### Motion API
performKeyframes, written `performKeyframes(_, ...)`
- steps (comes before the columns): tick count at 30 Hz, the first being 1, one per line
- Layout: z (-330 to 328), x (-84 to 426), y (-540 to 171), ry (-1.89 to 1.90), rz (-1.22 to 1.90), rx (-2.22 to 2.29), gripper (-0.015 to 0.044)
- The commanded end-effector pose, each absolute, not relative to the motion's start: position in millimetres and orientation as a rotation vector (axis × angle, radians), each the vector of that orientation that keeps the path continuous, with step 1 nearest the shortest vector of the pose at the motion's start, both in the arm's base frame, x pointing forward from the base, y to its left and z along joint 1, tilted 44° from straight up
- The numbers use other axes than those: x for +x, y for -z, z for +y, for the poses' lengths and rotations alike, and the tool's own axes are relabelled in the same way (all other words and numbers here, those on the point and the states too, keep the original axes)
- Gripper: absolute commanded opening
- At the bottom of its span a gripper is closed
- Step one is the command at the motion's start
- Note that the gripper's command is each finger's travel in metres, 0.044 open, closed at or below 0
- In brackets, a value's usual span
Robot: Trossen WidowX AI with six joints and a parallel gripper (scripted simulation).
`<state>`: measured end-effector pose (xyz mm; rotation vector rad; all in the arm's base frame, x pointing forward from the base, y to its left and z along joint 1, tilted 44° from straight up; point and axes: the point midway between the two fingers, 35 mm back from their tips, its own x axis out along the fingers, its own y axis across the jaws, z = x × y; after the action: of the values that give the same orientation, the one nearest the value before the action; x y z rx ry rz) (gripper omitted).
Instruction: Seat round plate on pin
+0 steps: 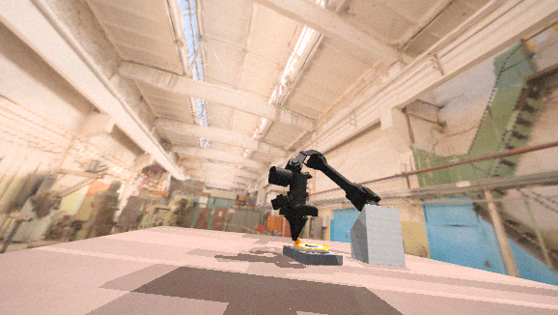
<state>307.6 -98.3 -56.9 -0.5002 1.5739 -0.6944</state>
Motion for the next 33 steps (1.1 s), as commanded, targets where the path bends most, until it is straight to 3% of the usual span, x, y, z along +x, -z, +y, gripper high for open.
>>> performKeyframes(1,-102,303,54,0.697,1.577,-0.505,0.0000)
performKeyframes(33,-113,278,42,0.697,1.579,-0.506,0.0000)
